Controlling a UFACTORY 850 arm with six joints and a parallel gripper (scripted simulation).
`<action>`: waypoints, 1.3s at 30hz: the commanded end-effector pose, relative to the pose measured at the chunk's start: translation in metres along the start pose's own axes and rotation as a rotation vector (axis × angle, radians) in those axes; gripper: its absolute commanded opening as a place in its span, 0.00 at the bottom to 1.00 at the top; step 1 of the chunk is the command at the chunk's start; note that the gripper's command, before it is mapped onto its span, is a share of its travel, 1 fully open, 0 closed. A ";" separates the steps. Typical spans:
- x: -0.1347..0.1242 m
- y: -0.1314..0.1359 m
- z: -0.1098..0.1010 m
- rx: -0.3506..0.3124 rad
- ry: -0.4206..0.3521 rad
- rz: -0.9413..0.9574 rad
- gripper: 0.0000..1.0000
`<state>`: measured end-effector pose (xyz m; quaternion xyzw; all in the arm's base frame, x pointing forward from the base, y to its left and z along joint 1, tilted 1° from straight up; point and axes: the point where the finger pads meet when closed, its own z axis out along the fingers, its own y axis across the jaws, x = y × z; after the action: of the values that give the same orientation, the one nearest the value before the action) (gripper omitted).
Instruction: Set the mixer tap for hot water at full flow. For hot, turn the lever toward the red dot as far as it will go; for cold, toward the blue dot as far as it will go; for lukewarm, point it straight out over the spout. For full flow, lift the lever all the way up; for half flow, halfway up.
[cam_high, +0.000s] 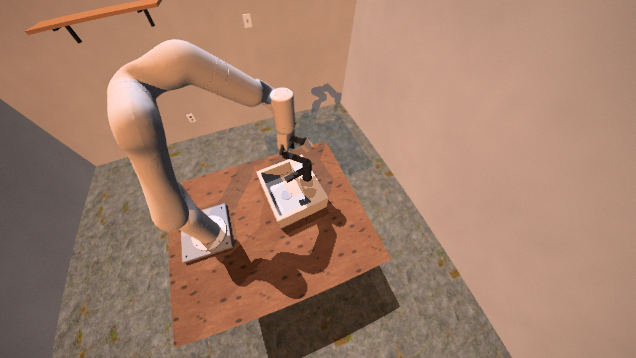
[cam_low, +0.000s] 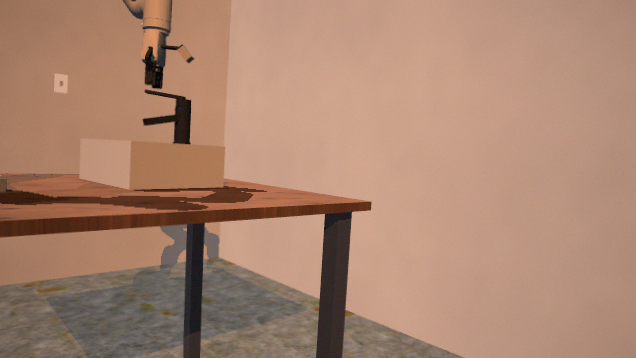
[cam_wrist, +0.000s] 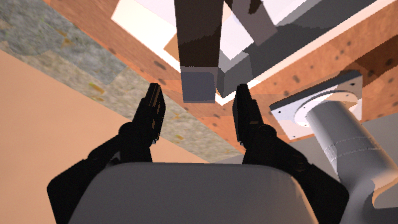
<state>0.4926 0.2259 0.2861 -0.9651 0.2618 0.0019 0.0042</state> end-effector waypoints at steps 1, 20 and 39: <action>0.000 -0.001 -0.001 0.002 0.001 0.000 0.73; 0.000 -0.001 -0.001 0.002 0.001 0.000 0.73; 0.000 -0.001 0.009 0.002 0.001 0.000 0.73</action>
<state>0.4927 0.2260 0.2792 -0.9651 0.2618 0.0019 0.0042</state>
